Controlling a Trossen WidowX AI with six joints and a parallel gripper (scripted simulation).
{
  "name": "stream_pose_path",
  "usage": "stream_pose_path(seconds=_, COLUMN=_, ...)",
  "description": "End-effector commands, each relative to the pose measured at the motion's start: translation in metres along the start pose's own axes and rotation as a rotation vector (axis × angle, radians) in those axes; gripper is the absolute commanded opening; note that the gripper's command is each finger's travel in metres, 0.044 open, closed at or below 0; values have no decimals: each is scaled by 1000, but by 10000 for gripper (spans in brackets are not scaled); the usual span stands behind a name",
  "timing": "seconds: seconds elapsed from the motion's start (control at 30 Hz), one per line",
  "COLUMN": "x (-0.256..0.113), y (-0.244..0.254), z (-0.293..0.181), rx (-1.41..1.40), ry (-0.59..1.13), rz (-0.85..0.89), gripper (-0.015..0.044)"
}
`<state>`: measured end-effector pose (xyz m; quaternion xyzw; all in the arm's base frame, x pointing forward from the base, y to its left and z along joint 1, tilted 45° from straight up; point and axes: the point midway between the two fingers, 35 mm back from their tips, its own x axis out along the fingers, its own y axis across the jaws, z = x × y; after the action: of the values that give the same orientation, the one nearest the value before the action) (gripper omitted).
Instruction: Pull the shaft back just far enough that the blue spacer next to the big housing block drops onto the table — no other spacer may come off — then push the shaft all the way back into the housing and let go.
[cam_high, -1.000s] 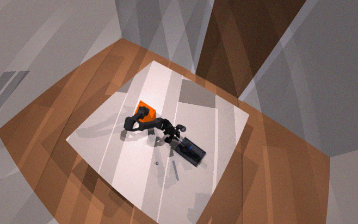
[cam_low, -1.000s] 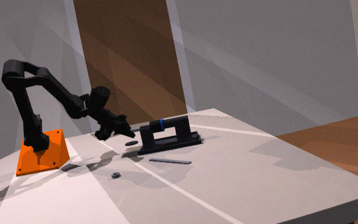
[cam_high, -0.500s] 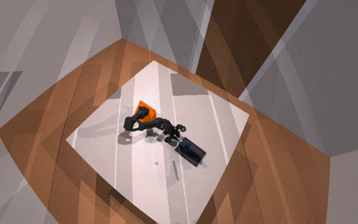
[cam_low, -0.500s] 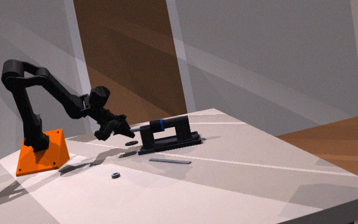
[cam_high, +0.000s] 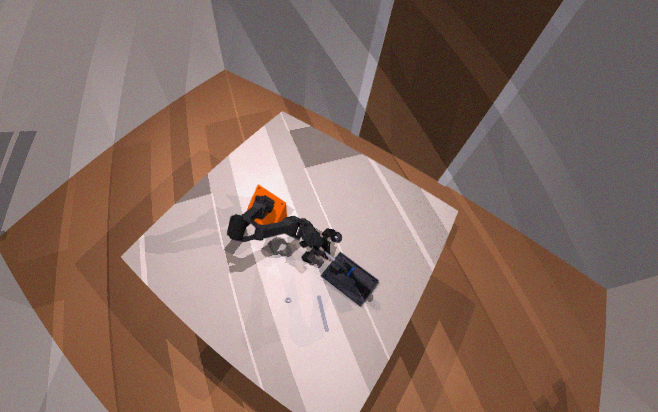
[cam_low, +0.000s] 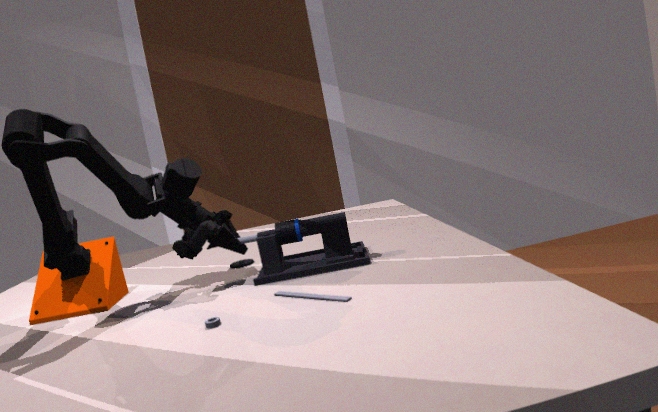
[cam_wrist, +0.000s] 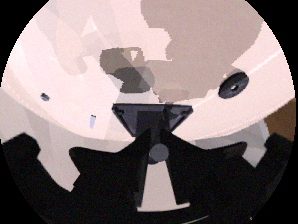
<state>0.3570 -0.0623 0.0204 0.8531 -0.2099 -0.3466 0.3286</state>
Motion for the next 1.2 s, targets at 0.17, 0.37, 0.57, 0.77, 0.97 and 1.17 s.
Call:
stream_pose_path(seconds=0.17, x=-2, y=-1, z=3, rx=3, ry=-3, rz=-1, gripper=0)
stream_pose_path(seconds=0.37, x=-2, y=-1, z=3, rx=3, ry=-3, rz=-1, gripper=0)
stream_pose_path(seconds=0.57, x=-2, y=-1, z=4, rx=3, ry=-3, rz=-1, gripper=0)
stream_pose_path(seconds=0.77, x=-3, y=-1, z=4, rx=3, ry=-3, rz=-1, gripper=0)
stream_pose_path(seconds=0.97, x=-3, y=-1, z=4, rx=2, ry=-3, rz=-1, gripper=0)
stream_pose_path(seconds=1.17, x=-4, y=-1, z=5, rx=2, ry=-3, rz=-1, gripper=0)
